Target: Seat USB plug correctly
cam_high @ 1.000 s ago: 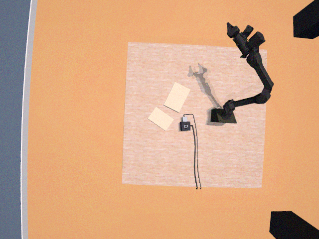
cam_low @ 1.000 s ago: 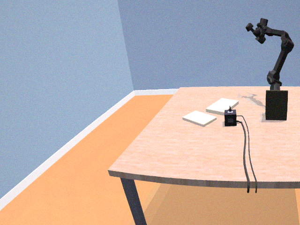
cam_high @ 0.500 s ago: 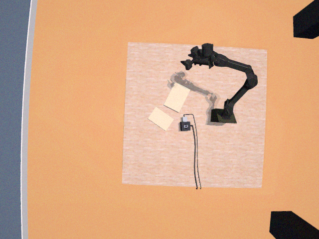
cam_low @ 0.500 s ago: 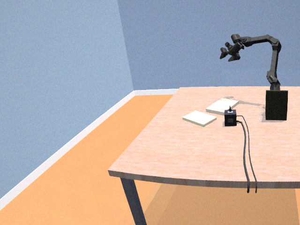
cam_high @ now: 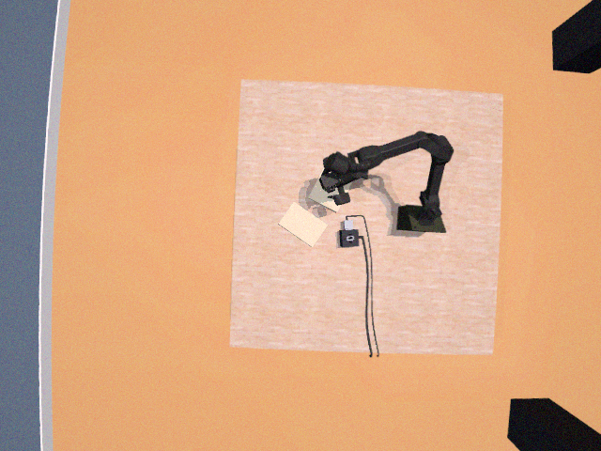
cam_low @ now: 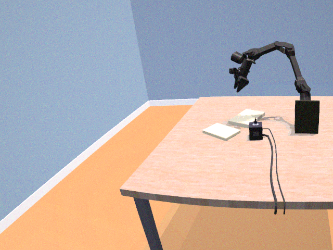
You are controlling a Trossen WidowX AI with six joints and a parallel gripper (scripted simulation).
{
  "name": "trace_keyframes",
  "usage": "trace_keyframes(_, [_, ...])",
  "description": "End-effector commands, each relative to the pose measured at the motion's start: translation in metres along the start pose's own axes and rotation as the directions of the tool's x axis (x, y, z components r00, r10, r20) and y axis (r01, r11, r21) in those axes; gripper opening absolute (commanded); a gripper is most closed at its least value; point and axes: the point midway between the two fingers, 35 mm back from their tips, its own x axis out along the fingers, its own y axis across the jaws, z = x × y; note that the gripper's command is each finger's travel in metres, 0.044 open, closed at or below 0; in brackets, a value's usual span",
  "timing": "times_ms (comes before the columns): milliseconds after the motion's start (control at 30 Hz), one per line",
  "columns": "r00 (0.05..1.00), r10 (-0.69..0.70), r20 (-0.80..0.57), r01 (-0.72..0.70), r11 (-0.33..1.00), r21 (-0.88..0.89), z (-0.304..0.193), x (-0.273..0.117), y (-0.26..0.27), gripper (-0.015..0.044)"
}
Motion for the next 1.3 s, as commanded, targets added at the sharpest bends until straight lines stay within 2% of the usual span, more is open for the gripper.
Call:
trace_keyframes(0, [0.991, 0.077, -0.11, -0.107, 0.949, -0.295, -0.001, 0.018, 0.07, 0.044])
trace_keyframes(100, [0.966, 0.105, -0.235, -0.221, 0.806, -0.549, -0.012, 0.032, 0.128, 0.044])
trace_keyframes(200, [0.927, 0.082, -0.367, -0.348, 0.557, -0.754, -0.033, 0.039, 0.184, 0.044])
trace_keyframes(267, [0.893, 0.036, -0.448, -0.432, 0.344, -0.834, -0.053, 0.041, 0.219, 0.044])
trace_keyframes(333, [0.872, -0.005, -0.49, -0.479, 0.203, -0.854, -0.067, 0.041, 0.237, 0.044])
trace_keyframes(1267, [0.869, -0.011, -0.495, -0.485, 0.185, -0.855, -0.083, 0.057, 0.239, 0.044])
